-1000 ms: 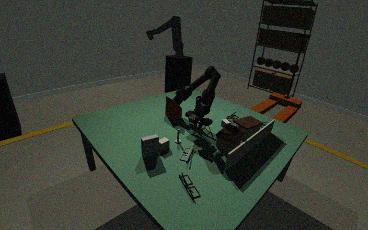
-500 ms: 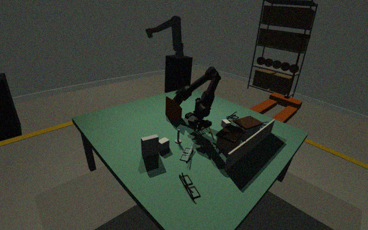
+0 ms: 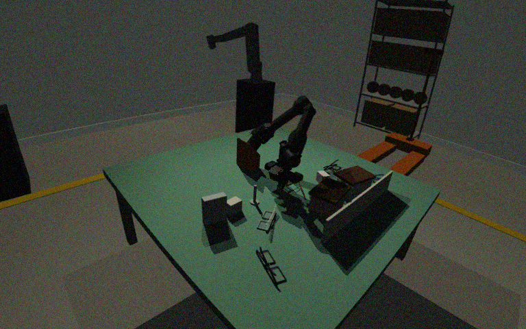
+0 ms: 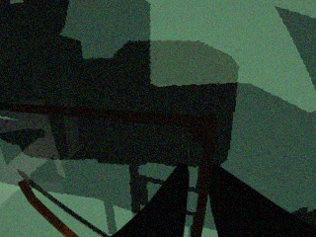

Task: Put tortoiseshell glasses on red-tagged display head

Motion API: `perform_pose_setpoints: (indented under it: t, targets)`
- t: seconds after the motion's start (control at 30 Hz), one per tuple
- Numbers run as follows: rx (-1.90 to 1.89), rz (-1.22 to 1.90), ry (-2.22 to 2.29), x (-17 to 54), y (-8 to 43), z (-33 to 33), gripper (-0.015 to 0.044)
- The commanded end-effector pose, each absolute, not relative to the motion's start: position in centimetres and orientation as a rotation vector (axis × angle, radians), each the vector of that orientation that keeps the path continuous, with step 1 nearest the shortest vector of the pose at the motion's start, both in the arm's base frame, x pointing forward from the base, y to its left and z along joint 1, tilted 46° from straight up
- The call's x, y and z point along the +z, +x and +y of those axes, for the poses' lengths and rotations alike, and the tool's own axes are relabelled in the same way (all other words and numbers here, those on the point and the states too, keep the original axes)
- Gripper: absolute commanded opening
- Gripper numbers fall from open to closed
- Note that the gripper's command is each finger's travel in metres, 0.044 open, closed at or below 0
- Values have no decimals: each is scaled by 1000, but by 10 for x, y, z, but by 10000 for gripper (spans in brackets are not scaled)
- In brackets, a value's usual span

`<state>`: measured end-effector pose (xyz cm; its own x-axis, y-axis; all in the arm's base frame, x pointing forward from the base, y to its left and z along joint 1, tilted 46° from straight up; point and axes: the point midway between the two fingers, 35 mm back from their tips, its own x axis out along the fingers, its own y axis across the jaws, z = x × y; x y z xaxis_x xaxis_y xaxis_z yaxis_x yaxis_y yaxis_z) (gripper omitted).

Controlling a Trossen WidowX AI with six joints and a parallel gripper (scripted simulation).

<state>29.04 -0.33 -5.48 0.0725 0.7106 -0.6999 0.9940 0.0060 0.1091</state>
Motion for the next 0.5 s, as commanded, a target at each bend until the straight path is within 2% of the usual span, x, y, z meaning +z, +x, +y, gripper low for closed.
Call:
perform_pose_setpoints:
  t: [0.0, 0.17, 0.47]
  targets:
    - [-615, 1695, 1762, -55, 290, -3, 34]
    - [-615, 1695, 1762, -55, 290, -3, 0]
    - [-618, 1692, 1762, -45, 291, -15, 0]
